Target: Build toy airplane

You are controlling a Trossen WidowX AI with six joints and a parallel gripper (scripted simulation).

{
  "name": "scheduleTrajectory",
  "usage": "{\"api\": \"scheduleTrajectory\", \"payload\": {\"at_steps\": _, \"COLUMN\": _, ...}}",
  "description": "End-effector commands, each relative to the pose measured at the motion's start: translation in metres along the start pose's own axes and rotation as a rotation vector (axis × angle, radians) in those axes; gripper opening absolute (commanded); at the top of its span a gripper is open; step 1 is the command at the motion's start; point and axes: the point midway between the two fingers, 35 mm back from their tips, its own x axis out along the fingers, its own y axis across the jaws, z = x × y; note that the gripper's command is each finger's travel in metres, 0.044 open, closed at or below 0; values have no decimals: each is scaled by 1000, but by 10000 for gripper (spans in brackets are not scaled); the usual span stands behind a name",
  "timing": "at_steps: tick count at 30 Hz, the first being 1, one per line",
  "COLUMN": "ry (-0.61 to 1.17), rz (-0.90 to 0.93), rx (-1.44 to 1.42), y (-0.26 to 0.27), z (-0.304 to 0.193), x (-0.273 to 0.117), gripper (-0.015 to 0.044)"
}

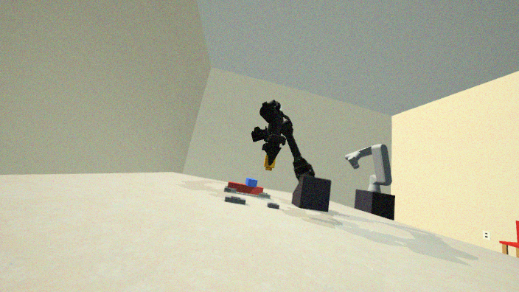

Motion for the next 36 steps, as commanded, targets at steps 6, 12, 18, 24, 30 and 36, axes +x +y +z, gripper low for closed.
{"api": "scheduleTrajectory", "payload": {"at_steps": 6, "ry": -8, "rz": 19, "rx": -10, "y": -15, "z": 22, "x": -1, "gripper": 0}}
{"api": "scheduleTrajectory", "payload": {"at_steps": 12, "ry": -10, "rz": 25, "rx": -17, "y": -25, "z": 35, "x": 1, "gripper": 0}}
{"api": "scheduleTrajectory", "payload": {"at_steps": 18, "ry": -13, "rz": 30, "rx": -24, "y": -36, "z": 47, "x": 2, "gripper": 0}}
{"api": "scheduleTrajectory", "payload": {"at_steps": 24, "ry": -15, "rz": 33, "rx": -30, "y": -48, "z": 58, "x": 4, "gripper": 0}}
{"api": "scheduleTrajectory", "payload": {"at_steps": 30, "ry": -18, "rz": 33, "rx": -35, "y": -61, "z": 69, "x": 7, "gripper": 0}}
{"api": "scheduleTrajectory", "payload": {"at_steps": 36, "ry": -20, "rz": 32, "rx": -40, "y": -75, "z": 79, "x": 9, "gripper": 0}}
